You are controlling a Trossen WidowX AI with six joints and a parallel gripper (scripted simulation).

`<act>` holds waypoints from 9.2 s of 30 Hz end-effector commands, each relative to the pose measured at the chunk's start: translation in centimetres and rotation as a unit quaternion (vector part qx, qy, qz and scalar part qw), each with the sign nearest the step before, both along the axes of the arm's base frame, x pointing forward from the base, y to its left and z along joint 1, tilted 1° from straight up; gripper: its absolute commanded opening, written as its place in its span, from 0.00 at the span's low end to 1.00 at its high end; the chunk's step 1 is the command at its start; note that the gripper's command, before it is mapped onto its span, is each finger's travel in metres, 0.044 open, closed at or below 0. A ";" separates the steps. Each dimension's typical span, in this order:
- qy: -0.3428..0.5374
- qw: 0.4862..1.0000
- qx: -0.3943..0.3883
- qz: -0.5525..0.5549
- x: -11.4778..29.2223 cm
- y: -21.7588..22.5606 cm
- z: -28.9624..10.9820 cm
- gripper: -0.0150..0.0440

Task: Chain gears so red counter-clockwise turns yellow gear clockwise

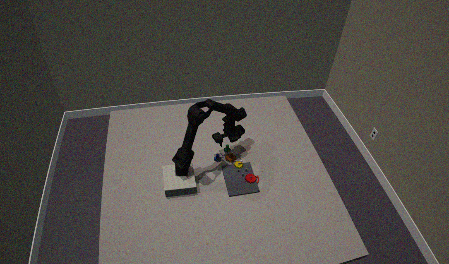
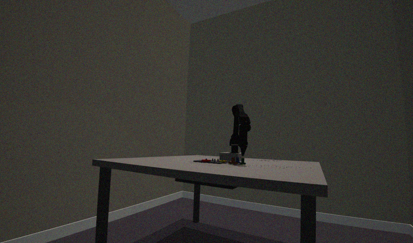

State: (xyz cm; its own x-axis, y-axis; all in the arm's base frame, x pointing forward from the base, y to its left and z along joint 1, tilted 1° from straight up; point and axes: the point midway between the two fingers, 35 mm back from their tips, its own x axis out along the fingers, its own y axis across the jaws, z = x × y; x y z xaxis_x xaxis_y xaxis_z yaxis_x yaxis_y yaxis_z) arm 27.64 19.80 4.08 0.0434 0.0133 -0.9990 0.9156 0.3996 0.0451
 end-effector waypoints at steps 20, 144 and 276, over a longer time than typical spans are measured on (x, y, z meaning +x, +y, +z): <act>0.003 1.000 0.000 -0.004 0.0 0.1 -3.0 1.00; 0.002 1.000 -0.002 -0.010 3.6 -7.0 8.2 0.25; 0.000 1.000 -0.009 0.002 6.4 -20.6 -1.4 0.25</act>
State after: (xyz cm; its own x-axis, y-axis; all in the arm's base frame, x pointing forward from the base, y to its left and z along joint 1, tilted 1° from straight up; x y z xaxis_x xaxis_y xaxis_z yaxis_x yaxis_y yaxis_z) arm 33.98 -0.88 2.79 0.0427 -0.0074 -0.9991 0.9429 0.3310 0.0378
